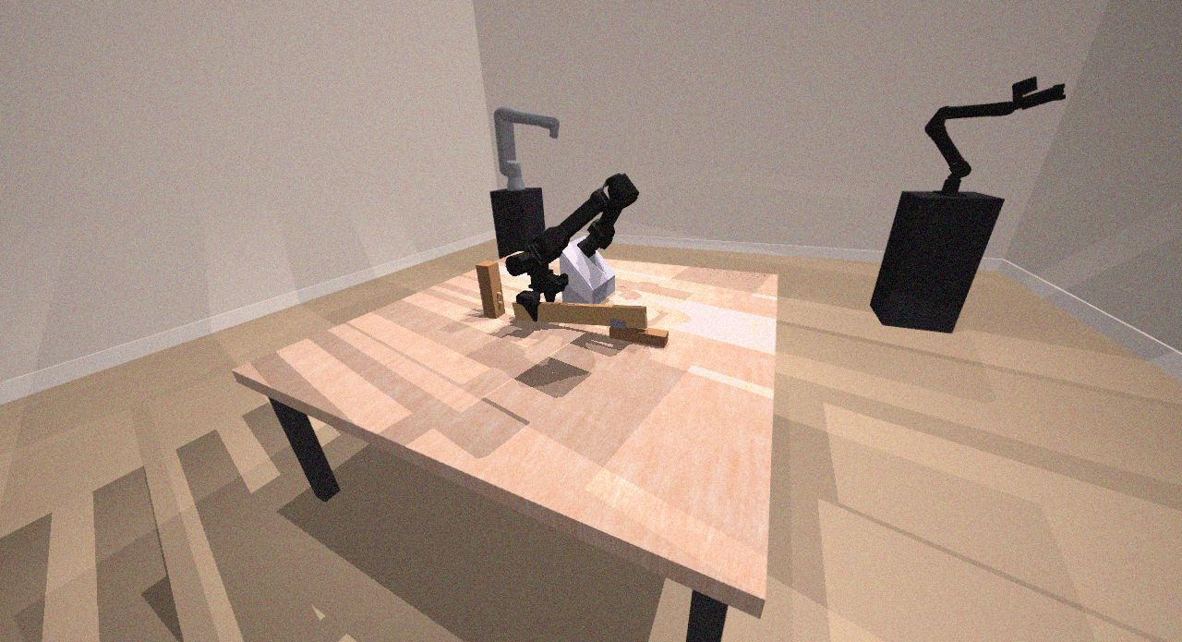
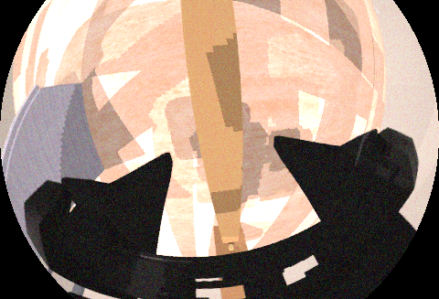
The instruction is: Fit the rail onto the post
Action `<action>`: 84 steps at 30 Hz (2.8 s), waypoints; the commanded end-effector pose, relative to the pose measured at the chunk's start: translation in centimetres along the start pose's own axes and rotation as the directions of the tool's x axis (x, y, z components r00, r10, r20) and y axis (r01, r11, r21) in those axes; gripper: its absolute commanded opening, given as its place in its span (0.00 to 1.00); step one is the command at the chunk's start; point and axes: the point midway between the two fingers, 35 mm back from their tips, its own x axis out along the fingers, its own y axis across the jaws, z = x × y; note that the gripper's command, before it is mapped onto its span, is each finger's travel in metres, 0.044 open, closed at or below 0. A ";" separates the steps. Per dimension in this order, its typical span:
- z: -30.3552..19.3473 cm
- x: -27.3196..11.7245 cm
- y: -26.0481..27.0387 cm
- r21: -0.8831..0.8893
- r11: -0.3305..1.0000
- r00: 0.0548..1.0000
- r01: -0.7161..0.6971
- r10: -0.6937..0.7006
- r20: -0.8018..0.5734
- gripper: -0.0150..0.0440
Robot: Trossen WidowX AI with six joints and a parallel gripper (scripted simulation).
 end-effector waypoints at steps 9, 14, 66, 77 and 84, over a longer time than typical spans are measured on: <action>0.0 0.9 0.5 0.013 1.000 1.000 -0.010 0.010 0.009 0.73; 0.0 0.9 0.5 0.013 1.000 1.000 -0.010 0.010 0.009 0.51; -0.1 -0.7 0.0 0.012 1.000 1.000 -0.010 0.010 0.008 0.25; -0.1 -1.2 -0.1 0.012 1.000 1.000 -0.010 0.010 0.008 0.25; -0.1 -1.6 -0.2 0.012 1.000 1.000 -0.010 0.010 0.008 0.25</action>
